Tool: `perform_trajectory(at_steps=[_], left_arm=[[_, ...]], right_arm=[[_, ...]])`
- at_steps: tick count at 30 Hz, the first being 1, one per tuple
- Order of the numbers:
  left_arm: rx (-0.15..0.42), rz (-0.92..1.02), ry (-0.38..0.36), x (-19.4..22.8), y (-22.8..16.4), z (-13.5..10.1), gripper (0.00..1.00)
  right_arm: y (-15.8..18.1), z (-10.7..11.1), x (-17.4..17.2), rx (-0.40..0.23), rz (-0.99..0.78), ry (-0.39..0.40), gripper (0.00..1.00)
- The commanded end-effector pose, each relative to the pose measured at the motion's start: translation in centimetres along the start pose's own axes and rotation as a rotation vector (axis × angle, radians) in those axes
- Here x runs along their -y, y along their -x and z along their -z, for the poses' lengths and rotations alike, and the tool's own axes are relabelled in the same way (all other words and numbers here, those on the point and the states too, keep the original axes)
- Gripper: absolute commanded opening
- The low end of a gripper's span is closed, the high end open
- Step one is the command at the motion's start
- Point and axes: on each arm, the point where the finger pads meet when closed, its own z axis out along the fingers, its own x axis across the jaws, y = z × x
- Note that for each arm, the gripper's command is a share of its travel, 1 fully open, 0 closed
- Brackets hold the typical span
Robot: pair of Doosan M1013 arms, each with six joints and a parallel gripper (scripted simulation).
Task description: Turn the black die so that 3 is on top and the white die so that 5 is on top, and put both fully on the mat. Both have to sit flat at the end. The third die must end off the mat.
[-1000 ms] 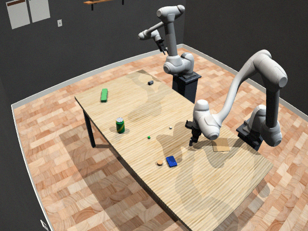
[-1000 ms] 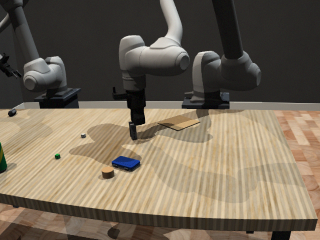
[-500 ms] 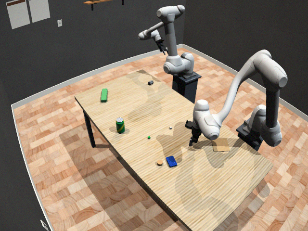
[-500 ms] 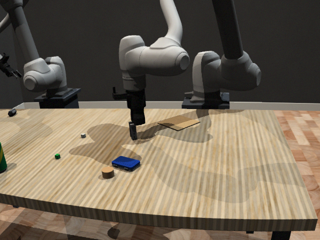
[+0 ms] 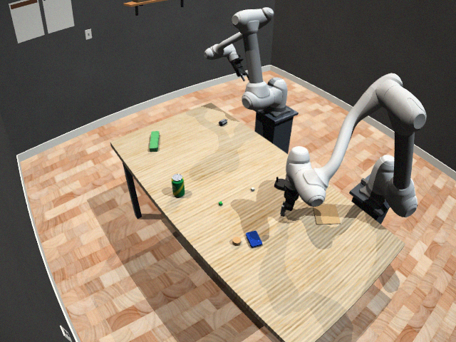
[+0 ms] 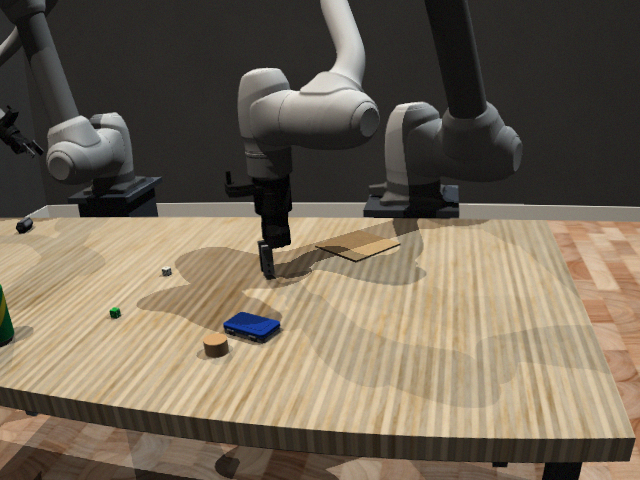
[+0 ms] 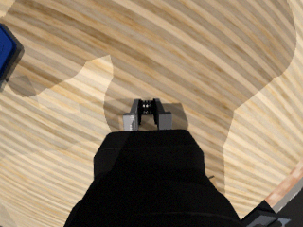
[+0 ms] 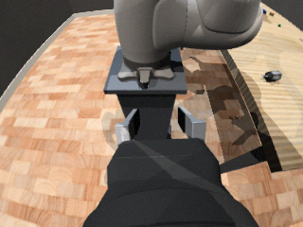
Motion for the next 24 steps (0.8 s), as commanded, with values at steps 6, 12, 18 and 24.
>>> perform_trajectory(at_steps=[6, 12, 18, 24], left_arm=[[0.000, 0.002, -0.004, 0.0, 0.2, 4.7, 0.34], [0.000, 0.002, -0.004, 0.0, 0.2, 8.5, 0.34], [0.000, 0.002, -0.004, 0.0, 0.2, 9.2, 0.34], [0.000, 0.002, -0.004, 0.0, 0.2, 9.2, 0.34]], right_arm=[[0.2, 0.0, -0.1, 0.003, 0.002, 0.007, 1.00], [0.2, 0.0, -0.1, 0.003, 0.002, 0.007, 1.00], [0.2, 0.0, -0.1, 0.003, 0.002, 0.007, 1.00], [0.2, 0.0, -0.1, 0.003, 0.002, 0.007, 1.00]])
